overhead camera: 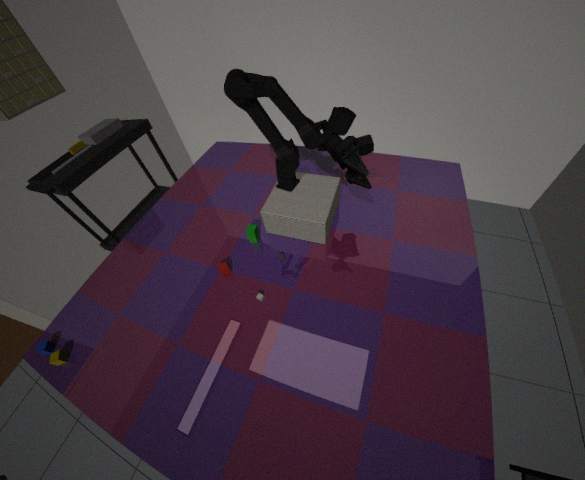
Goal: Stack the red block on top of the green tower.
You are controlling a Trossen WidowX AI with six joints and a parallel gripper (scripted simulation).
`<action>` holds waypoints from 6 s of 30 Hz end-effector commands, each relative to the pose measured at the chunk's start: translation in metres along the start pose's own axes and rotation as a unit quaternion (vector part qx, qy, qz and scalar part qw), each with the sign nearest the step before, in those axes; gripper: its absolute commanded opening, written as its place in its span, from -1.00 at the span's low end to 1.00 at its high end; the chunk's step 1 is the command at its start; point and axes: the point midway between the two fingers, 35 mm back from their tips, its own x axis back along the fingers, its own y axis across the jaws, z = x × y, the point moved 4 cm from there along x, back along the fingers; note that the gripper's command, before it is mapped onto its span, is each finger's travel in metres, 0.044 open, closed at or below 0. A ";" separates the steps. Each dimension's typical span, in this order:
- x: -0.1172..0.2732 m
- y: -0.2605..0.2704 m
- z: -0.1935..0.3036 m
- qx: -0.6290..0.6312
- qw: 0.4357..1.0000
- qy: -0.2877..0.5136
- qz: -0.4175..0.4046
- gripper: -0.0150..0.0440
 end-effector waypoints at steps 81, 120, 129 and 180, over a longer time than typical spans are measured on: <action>-0.074 -0.148 0.378 -0.606 0.500 0.617 0.035 1.00; 0.007 -0.116 0.469 -0.746 0.243 0.610 0.113 1.00; 0.003 -0.103 0.476 -0.746 0.243 0.610 0.112 1.00; 0.000 -0.089 0.483 -0.746 0.242 0.610 0.112 -0.49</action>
